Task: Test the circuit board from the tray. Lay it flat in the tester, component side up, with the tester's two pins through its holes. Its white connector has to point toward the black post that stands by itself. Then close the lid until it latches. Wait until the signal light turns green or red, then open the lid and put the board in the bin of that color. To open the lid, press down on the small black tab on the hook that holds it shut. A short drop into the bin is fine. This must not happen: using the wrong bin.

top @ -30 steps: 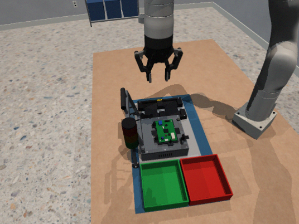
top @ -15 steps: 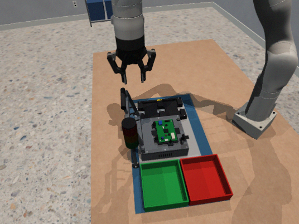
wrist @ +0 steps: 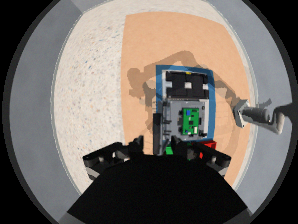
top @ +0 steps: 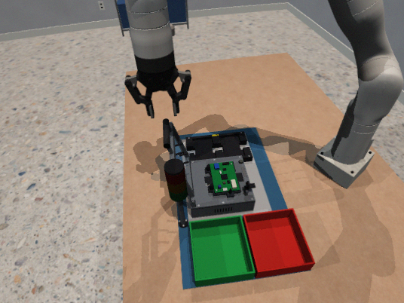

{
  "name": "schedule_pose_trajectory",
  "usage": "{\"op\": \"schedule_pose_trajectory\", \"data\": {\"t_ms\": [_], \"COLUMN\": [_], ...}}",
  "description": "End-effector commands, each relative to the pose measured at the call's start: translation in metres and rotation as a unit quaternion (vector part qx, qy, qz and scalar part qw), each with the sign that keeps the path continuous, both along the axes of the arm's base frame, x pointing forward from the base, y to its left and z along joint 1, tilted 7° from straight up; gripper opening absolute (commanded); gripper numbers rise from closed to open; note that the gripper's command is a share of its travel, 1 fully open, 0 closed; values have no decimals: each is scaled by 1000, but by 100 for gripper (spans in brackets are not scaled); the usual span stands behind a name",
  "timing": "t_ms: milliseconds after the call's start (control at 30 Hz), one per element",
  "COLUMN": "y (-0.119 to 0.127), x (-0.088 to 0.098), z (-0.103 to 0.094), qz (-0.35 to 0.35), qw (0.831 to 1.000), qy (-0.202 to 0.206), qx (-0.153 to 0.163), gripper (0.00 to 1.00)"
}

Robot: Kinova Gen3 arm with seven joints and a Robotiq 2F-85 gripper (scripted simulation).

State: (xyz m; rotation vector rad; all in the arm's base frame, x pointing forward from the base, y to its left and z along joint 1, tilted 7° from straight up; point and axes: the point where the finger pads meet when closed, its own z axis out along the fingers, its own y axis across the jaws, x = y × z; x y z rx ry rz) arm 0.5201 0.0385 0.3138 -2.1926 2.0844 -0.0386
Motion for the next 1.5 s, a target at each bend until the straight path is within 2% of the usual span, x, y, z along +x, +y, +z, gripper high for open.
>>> {"op": "schedule_pose_trajectory", "data": {"t_ms": [0, 300, 900, 1467], "y": [3, 3, 4, 4], "x": [1, 2, 3, 3], "z": [-1, -3, -19, -20], "qz": [2, 2, 2, 2], "qw": [1000, 1000, 1000, 1000], "qy": [1, 1, 1, 1], "qx": [2, 2, 2, 2], "gripper": [50, 50, 50, 50]}}
